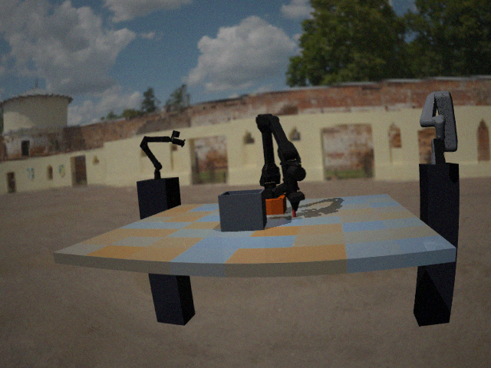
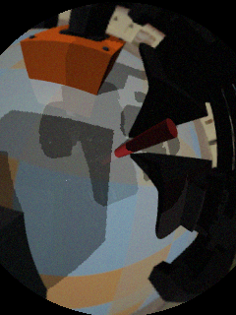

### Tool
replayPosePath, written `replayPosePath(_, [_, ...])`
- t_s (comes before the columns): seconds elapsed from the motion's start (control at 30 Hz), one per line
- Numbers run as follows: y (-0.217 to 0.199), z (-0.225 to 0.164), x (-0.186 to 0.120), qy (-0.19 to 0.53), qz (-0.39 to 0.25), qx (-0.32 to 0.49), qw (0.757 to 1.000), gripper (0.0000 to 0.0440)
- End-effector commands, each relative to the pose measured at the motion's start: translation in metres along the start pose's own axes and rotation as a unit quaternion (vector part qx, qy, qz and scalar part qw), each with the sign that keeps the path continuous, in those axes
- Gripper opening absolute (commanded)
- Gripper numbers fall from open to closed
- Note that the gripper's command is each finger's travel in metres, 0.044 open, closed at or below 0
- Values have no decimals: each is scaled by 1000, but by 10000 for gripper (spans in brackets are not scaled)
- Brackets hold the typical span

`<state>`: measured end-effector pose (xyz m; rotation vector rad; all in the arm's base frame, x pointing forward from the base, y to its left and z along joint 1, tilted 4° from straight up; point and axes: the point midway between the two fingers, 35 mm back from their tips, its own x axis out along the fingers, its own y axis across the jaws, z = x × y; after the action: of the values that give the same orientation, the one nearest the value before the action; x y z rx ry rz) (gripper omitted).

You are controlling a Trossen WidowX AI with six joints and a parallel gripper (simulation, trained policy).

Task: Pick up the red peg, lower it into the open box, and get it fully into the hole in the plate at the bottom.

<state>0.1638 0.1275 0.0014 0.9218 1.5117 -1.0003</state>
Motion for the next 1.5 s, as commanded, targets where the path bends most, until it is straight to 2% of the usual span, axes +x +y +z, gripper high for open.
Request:
replayPosePath(0.0, [0,-2,4,6,-3,-6,1000,41])
replayPosePath(0.03, [0,-3,5,7,-3,-8,1000,24])
replayPosePath(0.67, [18,-17,-45,57,79,11,995,0])
replayPosePath(1.07, [31,-15,-98,64,145,-3,987,0])
replayPosePath(1.47, [35,12,-155,30,203,-12,979,0])
